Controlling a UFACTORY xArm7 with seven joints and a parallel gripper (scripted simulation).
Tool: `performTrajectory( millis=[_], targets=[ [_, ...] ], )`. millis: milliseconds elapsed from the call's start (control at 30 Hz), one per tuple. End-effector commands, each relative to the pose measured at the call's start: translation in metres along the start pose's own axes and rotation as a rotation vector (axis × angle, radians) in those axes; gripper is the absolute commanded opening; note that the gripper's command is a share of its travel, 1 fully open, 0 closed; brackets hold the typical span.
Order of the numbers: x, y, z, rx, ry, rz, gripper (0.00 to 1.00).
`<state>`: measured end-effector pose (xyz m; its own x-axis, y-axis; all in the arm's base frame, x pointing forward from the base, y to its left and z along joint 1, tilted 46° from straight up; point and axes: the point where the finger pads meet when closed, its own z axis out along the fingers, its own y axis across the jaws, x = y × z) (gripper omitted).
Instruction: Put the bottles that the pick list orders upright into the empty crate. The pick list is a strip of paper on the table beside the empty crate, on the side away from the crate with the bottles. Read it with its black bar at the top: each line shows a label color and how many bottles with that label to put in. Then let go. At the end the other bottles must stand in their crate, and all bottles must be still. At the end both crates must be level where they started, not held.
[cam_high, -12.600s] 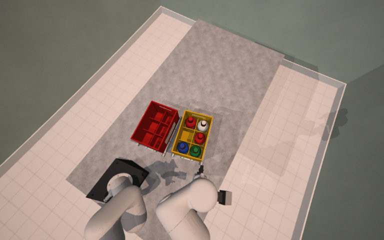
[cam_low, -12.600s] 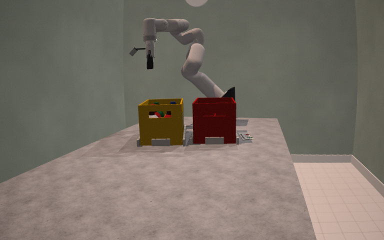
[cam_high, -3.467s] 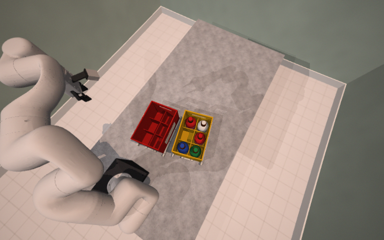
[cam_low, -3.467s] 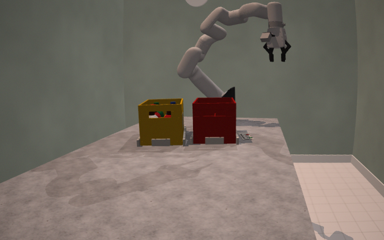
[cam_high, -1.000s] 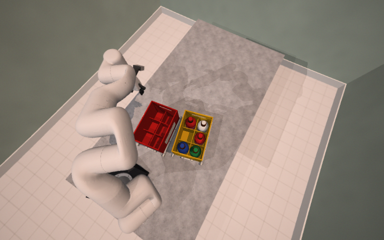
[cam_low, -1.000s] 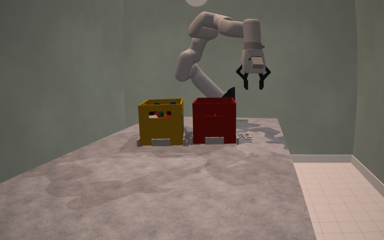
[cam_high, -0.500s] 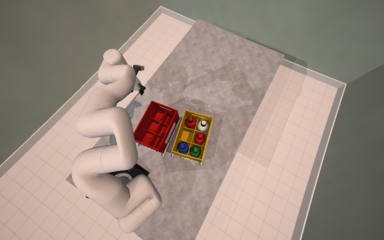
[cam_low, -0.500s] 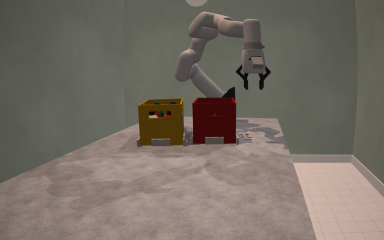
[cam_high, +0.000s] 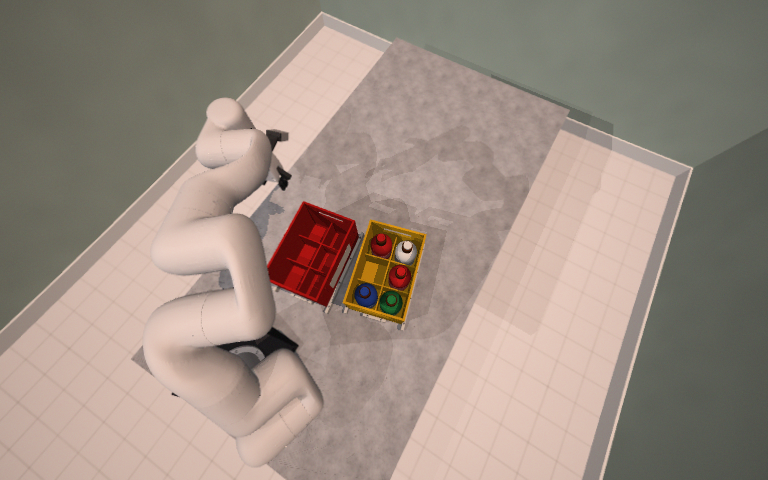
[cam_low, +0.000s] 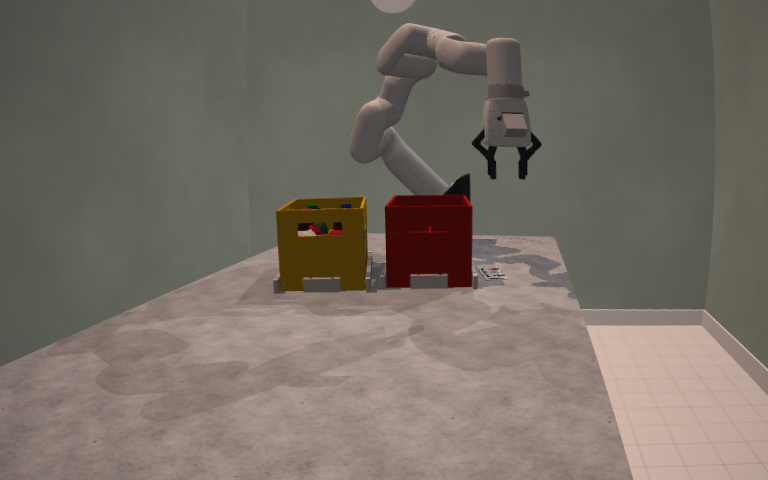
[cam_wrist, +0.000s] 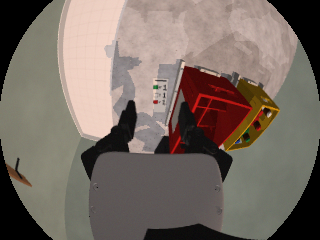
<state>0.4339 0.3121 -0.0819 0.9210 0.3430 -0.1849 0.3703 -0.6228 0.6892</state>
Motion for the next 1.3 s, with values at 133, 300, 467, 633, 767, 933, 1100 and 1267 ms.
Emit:
performTrajectory(
  millis=[133,300,467,633,767,933,1100,1267],
  targets=[
    [0.001,-0.001,-0.003,0.003,0.005,0.000,0.65],
    [-0.001,0.014,-0.006,0.002,0.005,-0.010,0.65],
    [-0.002,0.029,-0.009,0.002,0.005,-0.010,0.65],
    [-0.005,0.053,-0.014,0.002,0.005,-0.010,0.65],
    [-0.008,0.072,-0.018,0.002,0.005,-0.010,0.65],
    [-0.010,0.092,-0.022,0.002,0.005,-0.010,0.65],
    [-0.012,0.111,-0.027,0.002,0.005,-0.010,0.65],
    [-0.015,0.135,-0.032,0.002,0.005,-0.010,0.65]
  ],
)
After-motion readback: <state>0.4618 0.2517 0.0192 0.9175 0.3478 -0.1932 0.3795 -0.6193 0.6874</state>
